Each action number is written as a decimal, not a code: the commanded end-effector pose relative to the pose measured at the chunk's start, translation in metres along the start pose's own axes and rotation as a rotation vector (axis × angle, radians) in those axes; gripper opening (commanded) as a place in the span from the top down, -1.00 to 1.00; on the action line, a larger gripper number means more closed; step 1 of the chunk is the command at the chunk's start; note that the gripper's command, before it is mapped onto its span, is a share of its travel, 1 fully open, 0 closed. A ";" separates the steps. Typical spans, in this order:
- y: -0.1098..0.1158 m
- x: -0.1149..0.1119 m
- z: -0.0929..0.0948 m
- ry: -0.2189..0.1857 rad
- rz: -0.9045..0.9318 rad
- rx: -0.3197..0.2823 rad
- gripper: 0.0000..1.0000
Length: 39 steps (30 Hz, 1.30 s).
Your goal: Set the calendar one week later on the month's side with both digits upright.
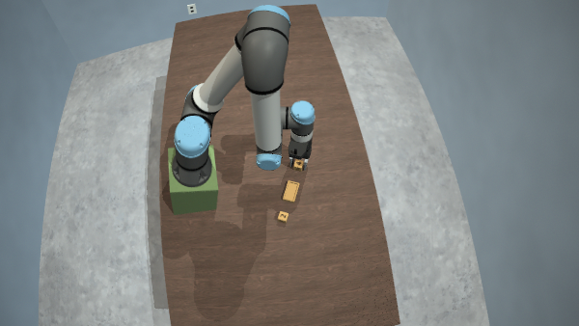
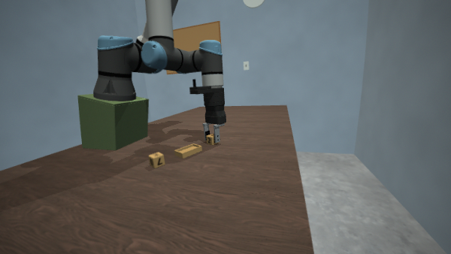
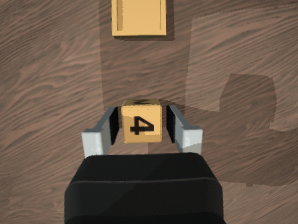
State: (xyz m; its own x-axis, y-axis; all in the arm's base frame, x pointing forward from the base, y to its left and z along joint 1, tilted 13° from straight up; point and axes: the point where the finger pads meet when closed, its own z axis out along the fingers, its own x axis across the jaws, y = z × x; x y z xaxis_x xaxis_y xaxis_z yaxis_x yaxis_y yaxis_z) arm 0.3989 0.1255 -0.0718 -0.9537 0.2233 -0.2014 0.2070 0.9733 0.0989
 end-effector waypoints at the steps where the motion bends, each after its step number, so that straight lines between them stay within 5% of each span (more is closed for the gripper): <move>1: 0.000 0.000 0.000 -0.001 0.000 0.000 -0.80; 29: 0.000 0.000 0.000 -0.001 0.000 0.000 -0.80; 30: 0.000 0.000 0.000 -0.001 0.000 0.000 -0.20; 39: 0.000 0.000 0.000 -0.001 0.000 0.000 -0.20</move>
State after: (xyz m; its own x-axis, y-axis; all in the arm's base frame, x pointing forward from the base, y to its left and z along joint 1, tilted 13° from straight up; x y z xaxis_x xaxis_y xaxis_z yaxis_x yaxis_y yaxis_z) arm 0.3991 0.1255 -0.0720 -0.9536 0.2233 -0.2018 0.2070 0.9733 0.0990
